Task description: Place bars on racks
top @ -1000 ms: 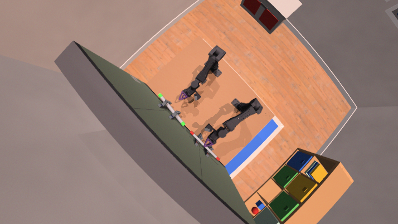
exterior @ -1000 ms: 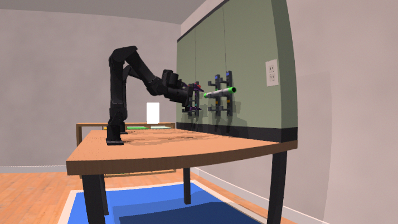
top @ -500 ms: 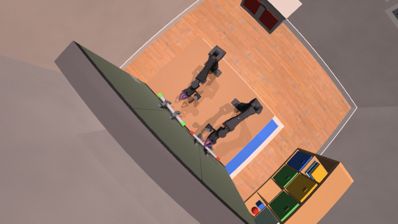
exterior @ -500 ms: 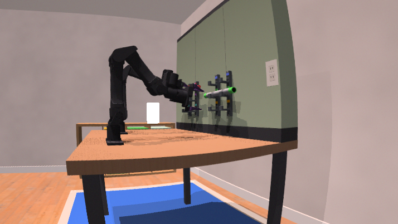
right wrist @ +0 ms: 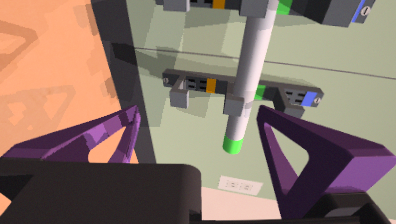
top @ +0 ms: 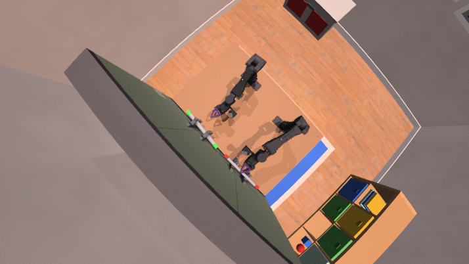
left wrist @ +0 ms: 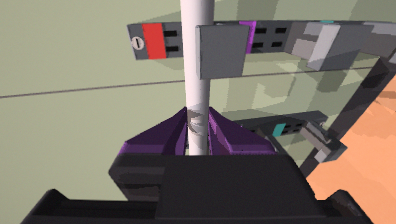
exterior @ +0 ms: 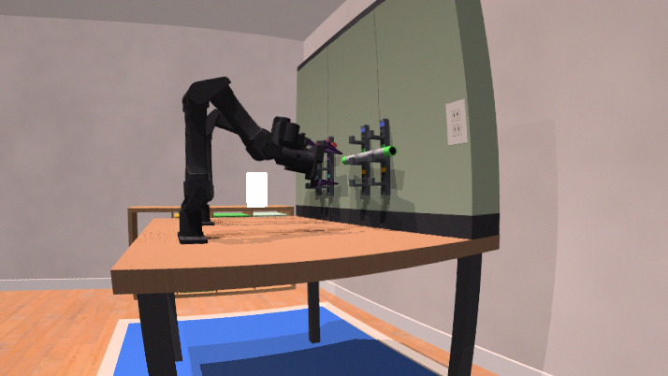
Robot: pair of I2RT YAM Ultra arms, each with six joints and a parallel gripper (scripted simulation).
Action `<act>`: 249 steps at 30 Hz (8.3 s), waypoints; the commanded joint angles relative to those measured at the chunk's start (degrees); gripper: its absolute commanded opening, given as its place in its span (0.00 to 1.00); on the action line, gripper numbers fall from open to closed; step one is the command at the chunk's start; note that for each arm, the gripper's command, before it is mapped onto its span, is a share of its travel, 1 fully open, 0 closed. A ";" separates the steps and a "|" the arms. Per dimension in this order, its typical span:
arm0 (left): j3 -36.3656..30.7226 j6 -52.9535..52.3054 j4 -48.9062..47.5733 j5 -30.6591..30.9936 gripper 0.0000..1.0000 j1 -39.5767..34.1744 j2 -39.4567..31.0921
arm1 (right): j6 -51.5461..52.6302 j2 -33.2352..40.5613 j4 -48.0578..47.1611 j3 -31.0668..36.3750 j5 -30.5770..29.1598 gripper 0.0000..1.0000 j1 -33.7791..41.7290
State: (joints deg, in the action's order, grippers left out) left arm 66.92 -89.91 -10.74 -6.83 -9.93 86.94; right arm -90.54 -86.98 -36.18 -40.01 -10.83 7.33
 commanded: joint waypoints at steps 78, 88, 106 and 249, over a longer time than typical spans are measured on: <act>0.82 0.15 -4.58 -0.25 0.00 -0.59 -1.21 | 0.74 2.01 0.89 -0.25 -0.69 1.00 0.37; 0.69 0.15 -4.71 -0.25 0.00 -0.59 -1.20 | 0.74 2.01 0.89 -0.25 -0.69 1.00 0.37; 0.66 0.15 -4.61 -0.25 0.00 -0.59 -1.15 | 0.74 2.01 1.09 -0.26 -0.77 1.00 0.37; 0.77 0.11 -3.93 -0.29 0.83 -0.60 -0.68 | 0.73 1.98 3.01 -0.32 -1.53 1.00 0.39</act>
State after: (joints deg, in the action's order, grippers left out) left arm 66.83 -89.91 -12.75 -6.94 -9.93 86.89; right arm -90.54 -86.98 -33.17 -40.01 -12.01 7.33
